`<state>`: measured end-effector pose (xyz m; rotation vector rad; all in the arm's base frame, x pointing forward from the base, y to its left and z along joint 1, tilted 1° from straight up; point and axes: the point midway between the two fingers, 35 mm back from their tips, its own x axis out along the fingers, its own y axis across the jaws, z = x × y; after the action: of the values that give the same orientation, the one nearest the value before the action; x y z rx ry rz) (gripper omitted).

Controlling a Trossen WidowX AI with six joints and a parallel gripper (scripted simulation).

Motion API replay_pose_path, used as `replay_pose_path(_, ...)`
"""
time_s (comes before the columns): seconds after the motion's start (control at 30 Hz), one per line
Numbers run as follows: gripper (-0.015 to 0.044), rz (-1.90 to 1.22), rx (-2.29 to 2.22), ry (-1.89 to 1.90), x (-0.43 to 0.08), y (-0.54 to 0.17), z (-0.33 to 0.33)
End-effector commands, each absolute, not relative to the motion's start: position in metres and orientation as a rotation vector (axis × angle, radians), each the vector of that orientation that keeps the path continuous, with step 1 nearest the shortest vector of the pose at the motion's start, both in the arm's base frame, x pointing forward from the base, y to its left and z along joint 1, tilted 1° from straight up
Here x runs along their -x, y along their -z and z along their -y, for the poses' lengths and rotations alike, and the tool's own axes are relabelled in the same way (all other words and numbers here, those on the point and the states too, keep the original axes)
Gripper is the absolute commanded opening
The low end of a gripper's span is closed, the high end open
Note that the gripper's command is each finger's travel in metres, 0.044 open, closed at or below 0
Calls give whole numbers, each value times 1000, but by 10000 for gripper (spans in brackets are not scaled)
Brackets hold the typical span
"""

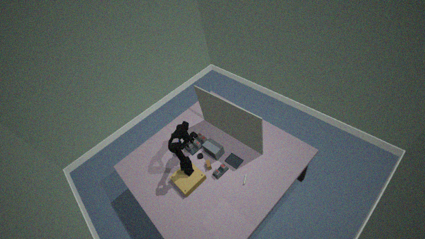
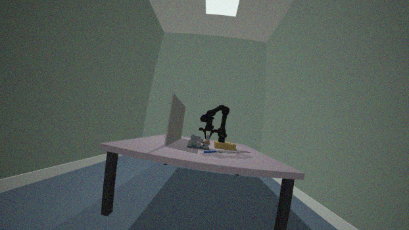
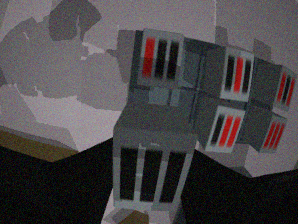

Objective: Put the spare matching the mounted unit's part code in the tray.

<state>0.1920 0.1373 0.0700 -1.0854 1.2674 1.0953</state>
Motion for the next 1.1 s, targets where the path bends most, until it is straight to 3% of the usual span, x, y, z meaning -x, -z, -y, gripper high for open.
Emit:
replay_pose_path(0.0, 0, -1265, 1082, -1090, -192, -75, -137)
replay_pose_path(0.6, 0, -1266, 1083, -1090, -187, -147, -126)
replay_pose_path(1.07, 0, -1256, 1061, -1061, -214, -150, -110)
